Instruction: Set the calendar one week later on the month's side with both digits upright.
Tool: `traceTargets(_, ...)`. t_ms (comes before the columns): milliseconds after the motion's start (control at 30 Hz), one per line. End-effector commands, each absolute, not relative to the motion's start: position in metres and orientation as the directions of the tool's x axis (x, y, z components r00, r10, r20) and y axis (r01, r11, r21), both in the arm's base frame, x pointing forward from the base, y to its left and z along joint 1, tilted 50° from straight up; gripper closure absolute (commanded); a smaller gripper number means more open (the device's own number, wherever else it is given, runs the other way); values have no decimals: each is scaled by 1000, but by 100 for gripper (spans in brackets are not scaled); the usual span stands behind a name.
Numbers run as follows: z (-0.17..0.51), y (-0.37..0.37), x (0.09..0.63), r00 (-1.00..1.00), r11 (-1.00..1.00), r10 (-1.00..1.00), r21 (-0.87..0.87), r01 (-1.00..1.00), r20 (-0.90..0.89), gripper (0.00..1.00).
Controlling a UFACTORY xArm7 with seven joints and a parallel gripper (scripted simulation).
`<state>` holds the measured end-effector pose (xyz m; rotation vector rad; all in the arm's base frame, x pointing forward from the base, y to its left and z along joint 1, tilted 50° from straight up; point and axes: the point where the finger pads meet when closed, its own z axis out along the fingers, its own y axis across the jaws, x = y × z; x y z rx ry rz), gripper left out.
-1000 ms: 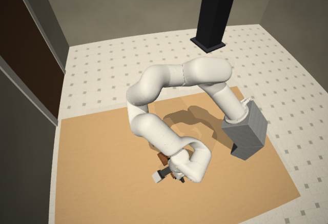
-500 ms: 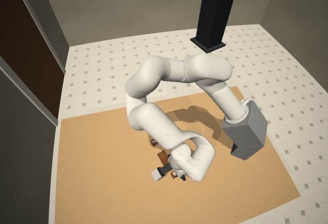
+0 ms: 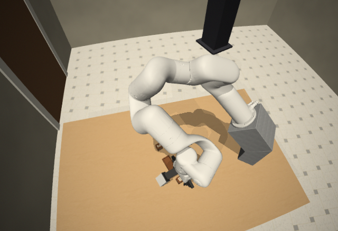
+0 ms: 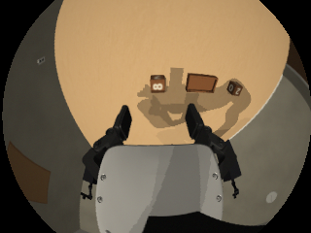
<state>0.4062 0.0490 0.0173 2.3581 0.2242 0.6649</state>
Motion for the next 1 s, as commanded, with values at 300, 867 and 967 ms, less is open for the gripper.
traceTargets(300,18,51,406,854,-763,328,647,-12,403,0)
traceTargets(867,25,39,409,837,-673,498,709,210,224,0)
traceTargets(967,28,36,410,820,-636,548,719,278,167,0)
